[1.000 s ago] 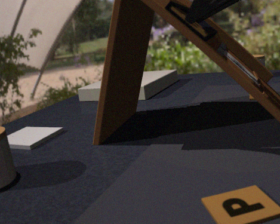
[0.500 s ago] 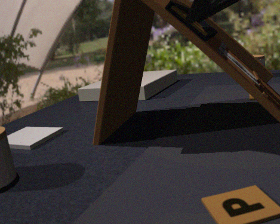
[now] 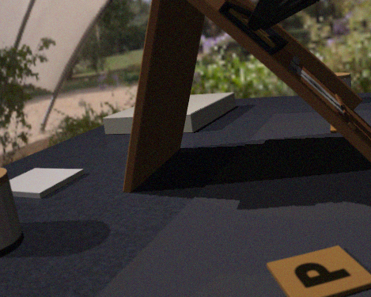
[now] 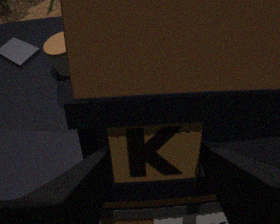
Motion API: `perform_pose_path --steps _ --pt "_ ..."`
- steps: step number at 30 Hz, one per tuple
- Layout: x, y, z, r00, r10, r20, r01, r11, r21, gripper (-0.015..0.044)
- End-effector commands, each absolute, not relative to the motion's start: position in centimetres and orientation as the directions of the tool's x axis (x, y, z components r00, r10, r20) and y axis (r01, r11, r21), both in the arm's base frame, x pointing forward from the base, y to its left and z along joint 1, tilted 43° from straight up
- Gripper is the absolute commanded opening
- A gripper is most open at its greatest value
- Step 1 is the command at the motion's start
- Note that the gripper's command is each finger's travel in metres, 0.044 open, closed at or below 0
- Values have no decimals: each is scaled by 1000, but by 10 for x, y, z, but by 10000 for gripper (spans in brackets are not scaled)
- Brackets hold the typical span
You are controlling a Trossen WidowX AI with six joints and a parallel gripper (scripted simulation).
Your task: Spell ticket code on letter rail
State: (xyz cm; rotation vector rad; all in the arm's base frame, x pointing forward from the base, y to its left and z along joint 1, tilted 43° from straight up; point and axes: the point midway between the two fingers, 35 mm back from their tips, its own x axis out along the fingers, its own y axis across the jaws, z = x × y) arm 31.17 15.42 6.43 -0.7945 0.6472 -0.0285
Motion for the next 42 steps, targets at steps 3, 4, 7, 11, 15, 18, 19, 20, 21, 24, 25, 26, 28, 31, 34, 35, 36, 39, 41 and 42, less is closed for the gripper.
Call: perform_pose_path --steps 3,4,7,11,15,18,19,20,21,24,25,26,28,31,34,35,36,39,41,42 --pt "312 151 67 807 -258 -531 -217 707 -673 0" --pt "312 151 67 807 -258 -531 -217 707 -673 0" --pt "313 149 69 807 -258 -531 -217 707 -673 0" --pt "313 147 70 807 -258 -531 -217 707 -673 0" --pt "314 145 72 807 -258 -531 -217 706 -674 0" --pt "314 144 74 807 -258 -531 -217 706 -674 0" --pt "315 143 74 807 -258 -531 -217 706 -674 0" --pt "315 143 74 807 -258 -531 -217 706 -674 0" --pt "315 142 75 807 -258 -531 -217 706 -674 0" --pt "315 141 76 807 -258 -531 -217 706 -674 0" --pt "315 140 77 807 -258 -531 -217 706 -674 0" --pt "316 140 77 807 -258 -531 -217 706 -674 0" --pt "316 139 78 807 -258 -531 -217 706 -674 0" --pt "316 137 80 807 -258 -531 -217 706 -674 0" --pt "317 136 81 807 -258 -531 -217 706 -674 0" --pt "317 135 82 807 -258 -531 -217 706 -674 0" --pt "317 135 82 807 -258 -531 -217 706 -674 0" --pt "318 133 84 807 -259 -531 -217 706 -674 0" --pt "318 132 84 807 -259 -531 -217 706 -674 0" --pt "318 132 85 807 -259 -531 -217 706 -674 0"
